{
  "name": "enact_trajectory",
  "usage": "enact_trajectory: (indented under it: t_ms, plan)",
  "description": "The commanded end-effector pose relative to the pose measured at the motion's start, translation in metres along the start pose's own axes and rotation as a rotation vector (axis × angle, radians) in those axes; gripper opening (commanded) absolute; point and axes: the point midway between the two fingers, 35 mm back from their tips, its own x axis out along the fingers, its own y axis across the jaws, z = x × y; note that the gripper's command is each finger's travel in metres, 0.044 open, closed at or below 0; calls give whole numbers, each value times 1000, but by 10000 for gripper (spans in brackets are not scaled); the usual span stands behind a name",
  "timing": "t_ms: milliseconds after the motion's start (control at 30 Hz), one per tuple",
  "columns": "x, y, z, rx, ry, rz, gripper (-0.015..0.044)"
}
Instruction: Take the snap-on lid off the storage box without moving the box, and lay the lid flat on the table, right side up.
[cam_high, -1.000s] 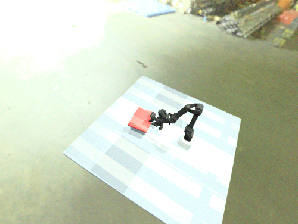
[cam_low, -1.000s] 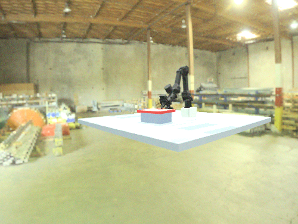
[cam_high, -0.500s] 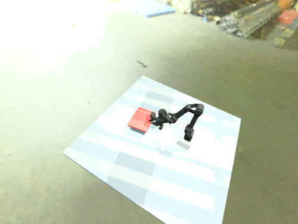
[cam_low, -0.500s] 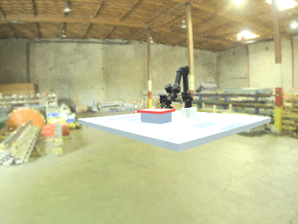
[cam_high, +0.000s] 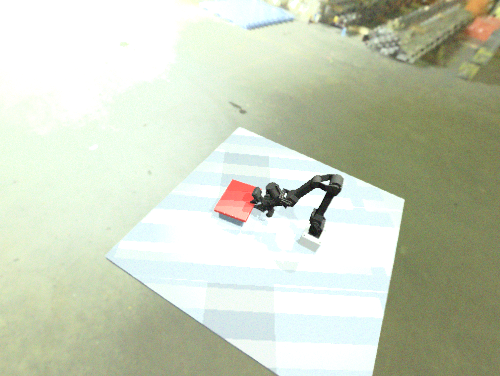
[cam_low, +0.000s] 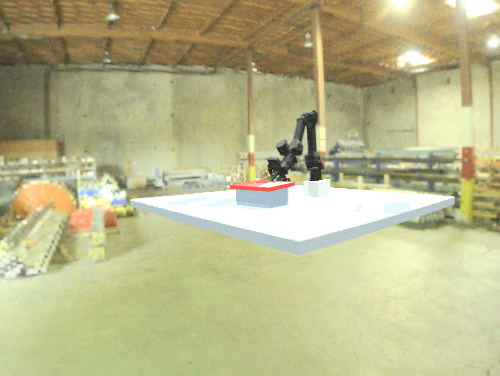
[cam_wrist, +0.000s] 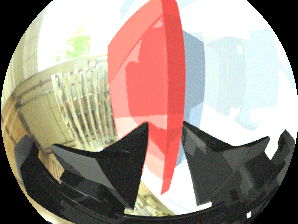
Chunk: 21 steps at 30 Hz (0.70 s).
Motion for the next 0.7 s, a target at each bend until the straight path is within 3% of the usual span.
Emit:
enact_trajectory:
  t_ms: [0, 667]
  plan:
    - [-1, 1, 0, 1, -1, 0, 0]
    - [-2, 5, 0, 1, -1, 0, 0]
